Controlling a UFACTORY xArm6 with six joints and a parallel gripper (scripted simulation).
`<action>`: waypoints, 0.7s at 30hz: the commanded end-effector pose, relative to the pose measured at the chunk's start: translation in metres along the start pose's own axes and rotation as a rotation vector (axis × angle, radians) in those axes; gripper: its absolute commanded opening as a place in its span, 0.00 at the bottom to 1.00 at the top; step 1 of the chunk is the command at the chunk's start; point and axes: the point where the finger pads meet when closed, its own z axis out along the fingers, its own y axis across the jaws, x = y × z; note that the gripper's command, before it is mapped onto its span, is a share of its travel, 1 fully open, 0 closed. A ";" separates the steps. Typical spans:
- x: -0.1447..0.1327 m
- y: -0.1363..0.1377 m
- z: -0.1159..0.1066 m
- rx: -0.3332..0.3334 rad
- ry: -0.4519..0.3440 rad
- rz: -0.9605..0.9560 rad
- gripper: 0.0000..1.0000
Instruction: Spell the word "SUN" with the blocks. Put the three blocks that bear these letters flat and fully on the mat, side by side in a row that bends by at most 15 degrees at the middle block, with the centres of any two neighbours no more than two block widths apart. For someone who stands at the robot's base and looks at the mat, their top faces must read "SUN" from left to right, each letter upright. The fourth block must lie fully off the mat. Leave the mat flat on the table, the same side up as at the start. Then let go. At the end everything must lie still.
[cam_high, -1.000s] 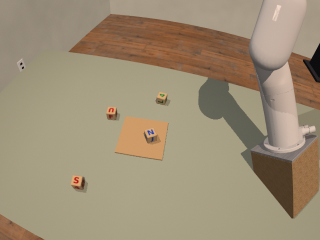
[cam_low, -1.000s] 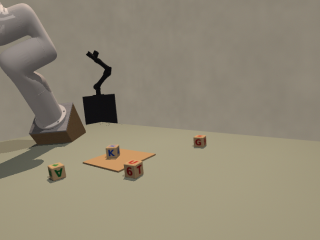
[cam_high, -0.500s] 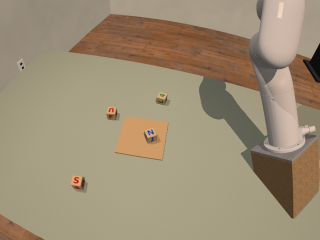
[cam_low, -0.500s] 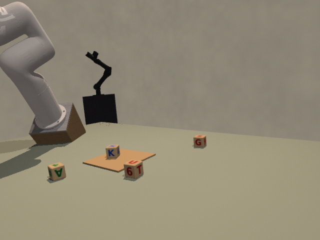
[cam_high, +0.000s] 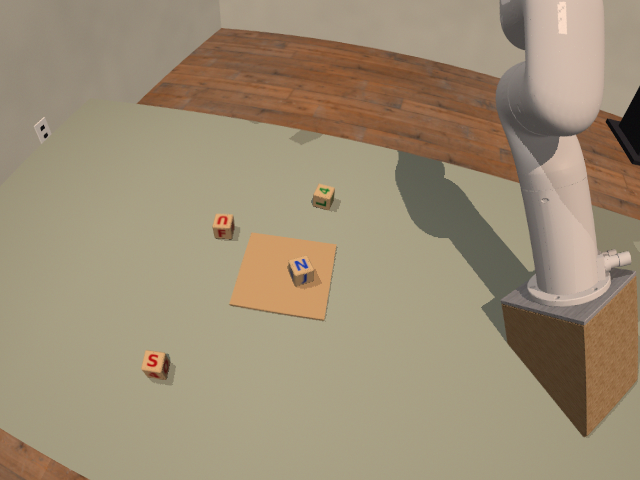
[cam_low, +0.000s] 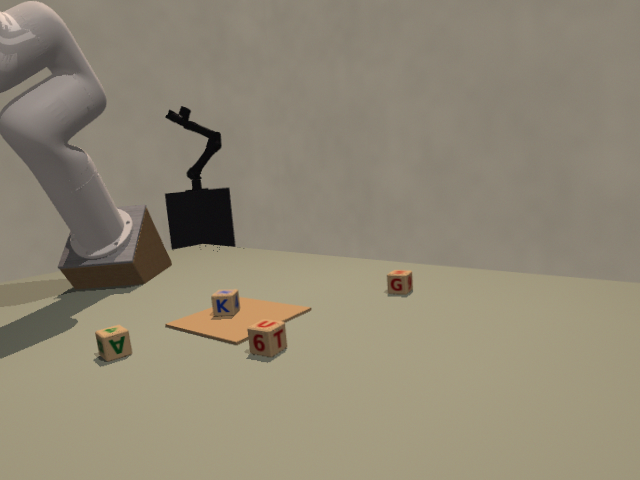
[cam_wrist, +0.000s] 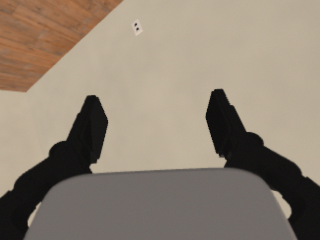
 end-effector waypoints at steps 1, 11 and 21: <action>0.027 0.020 0.027 0.020 0.064 -0.118 1.00; 0.088 0.058 0.069 0.046 0.179 -0.359 1.00; 0.175 0.105 0.111 0.067 0.320 -0.707 1.00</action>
